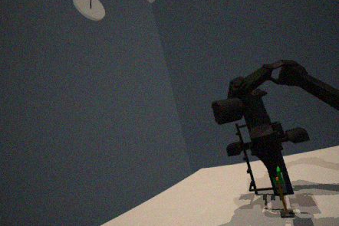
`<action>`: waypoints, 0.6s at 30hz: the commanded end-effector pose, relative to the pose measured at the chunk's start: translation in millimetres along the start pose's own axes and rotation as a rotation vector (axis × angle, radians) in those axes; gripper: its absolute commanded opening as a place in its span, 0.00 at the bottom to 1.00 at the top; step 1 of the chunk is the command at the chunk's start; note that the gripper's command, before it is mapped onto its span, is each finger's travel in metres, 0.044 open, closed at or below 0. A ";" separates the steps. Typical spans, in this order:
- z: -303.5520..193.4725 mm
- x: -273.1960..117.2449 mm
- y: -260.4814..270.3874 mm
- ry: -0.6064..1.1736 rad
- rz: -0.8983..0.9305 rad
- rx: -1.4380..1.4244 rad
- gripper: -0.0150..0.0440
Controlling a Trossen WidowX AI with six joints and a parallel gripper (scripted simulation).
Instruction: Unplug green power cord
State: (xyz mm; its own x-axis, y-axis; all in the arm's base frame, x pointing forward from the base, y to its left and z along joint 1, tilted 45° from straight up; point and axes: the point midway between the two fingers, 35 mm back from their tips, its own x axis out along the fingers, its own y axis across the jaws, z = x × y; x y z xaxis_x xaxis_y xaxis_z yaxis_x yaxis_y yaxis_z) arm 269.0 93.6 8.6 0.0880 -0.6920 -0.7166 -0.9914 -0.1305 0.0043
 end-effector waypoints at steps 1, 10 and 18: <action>0.3 1.4 2.2 0.000 0.002 -0.003 0.25; 0.3 0.9 3.2 0.000 0.002 -0.003 0.25; 0.3 -0.4 1.8 0.000 0.002 -0.003 0.25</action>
State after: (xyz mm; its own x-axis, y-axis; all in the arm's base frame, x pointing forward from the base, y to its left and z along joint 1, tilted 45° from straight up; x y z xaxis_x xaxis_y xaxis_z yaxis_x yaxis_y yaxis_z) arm 266.3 92.7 7.6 0.0859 -0.6951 -0.7138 -0.9909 -0.1339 0.0111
